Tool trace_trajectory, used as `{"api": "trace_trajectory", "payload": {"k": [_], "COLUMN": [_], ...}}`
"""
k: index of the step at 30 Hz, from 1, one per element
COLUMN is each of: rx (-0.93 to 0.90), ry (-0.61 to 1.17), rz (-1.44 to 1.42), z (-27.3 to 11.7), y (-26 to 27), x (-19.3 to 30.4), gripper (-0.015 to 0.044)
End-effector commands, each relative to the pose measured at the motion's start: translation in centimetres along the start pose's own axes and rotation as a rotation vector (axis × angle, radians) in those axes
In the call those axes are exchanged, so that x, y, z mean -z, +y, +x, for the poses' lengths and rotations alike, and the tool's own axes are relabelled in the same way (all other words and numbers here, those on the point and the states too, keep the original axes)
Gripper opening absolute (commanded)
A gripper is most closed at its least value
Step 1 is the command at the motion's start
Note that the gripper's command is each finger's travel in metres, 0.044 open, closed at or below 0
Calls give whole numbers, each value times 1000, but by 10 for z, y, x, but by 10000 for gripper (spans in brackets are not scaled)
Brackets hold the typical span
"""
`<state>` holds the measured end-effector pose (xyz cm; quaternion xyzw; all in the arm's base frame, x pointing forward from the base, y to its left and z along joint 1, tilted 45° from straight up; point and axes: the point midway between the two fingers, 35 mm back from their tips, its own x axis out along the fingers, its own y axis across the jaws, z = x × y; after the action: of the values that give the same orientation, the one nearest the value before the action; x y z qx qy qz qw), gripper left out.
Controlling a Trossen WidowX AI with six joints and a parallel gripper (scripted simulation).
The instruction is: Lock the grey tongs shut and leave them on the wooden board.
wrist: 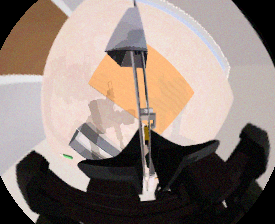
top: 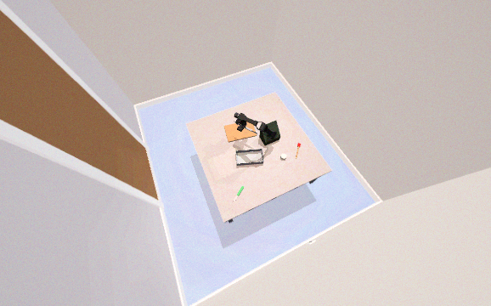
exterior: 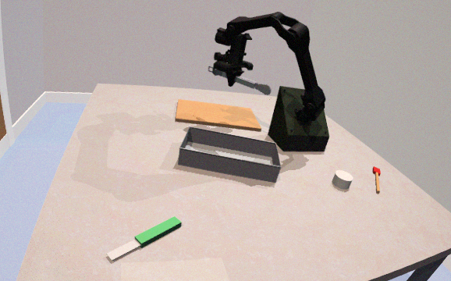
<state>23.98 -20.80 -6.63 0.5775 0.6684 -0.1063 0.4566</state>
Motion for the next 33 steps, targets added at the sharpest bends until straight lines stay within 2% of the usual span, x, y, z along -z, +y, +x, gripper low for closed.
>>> {"api": "trace_trajectory", "payload": {"k": [1,33], "rx": [1,0], "ry": [-7,-3], "rz": [175,1390], "z": [-2,1], "y": [-8,-56], "x": [-4,-15], "gripper": [-150,-150]}}
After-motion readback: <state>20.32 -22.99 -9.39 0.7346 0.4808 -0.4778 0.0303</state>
